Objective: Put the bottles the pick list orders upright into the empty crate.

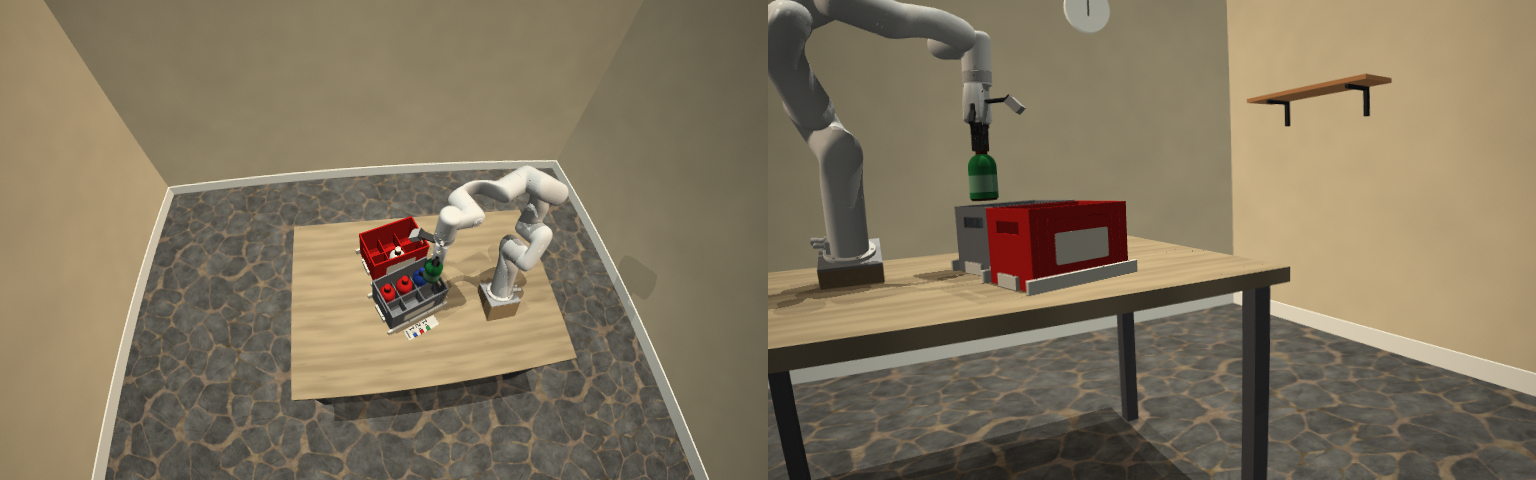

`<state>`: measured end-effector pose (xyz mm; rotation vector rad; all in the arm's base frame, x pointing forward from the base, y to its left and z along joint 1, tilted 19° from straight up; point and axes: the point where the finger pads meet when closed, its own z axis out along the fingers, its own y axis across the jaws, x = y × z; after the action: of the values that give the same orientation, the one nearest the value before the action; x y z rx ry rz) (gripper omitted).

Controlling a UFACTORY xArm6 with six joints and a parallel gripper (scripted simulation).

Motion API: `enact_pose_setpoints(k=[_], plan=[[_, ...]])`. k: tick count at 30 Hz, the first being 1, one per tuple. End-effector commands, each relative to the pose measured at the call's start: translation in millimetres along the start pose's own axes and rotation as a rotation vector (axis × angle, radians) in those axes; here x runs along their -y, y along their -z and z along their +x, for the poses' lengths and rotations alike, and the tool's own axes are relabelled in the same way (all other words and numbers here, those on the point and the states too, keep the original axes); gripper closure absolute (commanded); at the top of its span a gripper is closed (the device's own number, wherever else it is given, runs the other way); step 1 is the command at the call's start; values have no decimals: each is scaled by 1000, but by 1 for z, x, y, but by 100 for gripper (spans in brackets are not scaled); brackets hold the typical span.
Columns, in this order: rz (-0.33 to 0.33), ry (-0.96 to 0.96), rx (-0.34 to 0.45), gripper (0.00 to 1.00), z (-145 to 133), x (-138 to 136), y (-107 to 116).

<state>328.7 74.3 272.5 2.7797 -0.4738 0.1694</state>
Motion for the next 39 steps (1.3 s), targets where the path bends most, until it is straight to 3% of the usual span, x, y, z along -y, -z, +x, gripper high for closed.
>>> enact_pose_setpoints(k=[1,17,39], plan=[[3,-1,-3,100,-5,8,2],[3,-1,-3,100,-24,31,2],[3,-1,-3,100,-24,30,2]])
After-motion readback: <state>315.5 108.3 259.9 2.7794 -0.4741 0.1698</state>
